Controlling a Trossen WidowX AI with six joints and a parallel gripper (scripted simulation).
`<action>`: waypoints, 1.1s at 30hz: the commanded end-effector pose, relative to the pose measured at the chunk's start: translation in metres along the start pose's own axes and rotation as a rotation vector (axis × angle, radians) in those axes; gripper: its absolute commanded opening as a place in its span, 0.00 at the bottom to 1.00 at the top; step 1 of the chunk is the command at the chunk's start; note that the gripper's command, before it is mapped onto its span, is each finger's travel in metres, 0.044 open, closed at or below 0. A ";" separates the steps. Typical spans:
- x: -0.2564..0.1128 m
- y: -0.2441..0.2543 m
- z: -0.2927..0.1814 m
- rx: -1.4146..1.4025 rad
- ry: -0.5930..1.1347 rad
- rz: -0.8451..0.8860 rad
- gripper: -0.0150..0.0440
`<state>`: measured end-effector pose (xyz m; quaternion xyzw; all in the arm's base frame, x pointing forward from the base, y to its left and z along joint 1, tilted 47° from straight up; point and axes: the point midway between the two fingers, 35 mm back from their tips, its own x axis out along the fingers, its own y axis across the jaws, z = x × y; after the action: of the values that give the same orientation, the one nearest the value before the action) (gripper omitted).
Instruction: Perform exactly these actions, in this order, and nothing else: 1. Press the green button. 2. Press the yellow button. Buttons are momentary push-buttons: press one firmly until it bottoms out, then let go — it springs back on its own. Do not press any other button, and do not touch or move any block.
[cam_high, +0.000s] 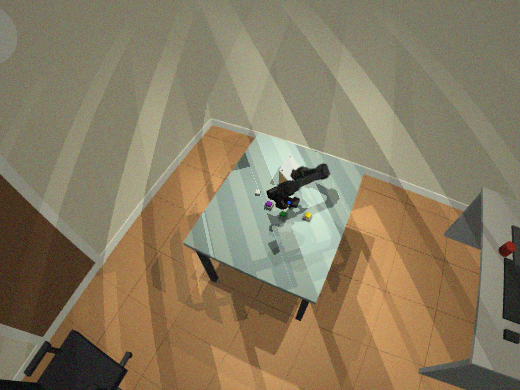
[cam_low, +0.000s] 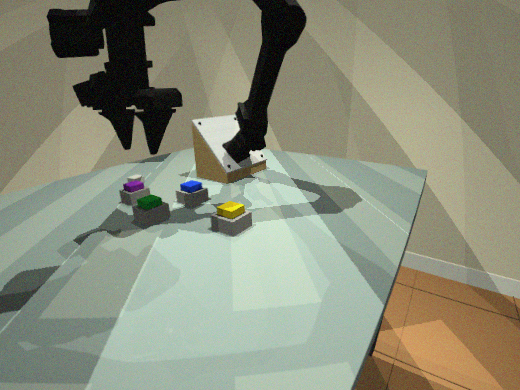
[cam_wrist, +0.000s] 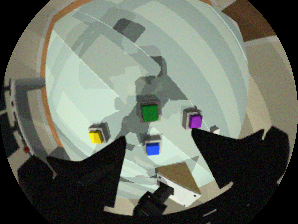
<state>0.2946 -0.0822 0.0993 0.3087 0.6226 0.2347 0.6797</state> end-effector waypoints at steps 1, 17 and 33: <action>-0.001 0.003 -0.001 0.024 -0.002 0.023 0.93; 0.061 0.005 -0.001 0.024 -0.003 0.025 0.29; 0.075 0.005 0.000 0.024 -0.003 0.025 0.29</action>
<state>0.3034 -0.0301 0.0530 0.3208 0.6205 0.2345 0.6761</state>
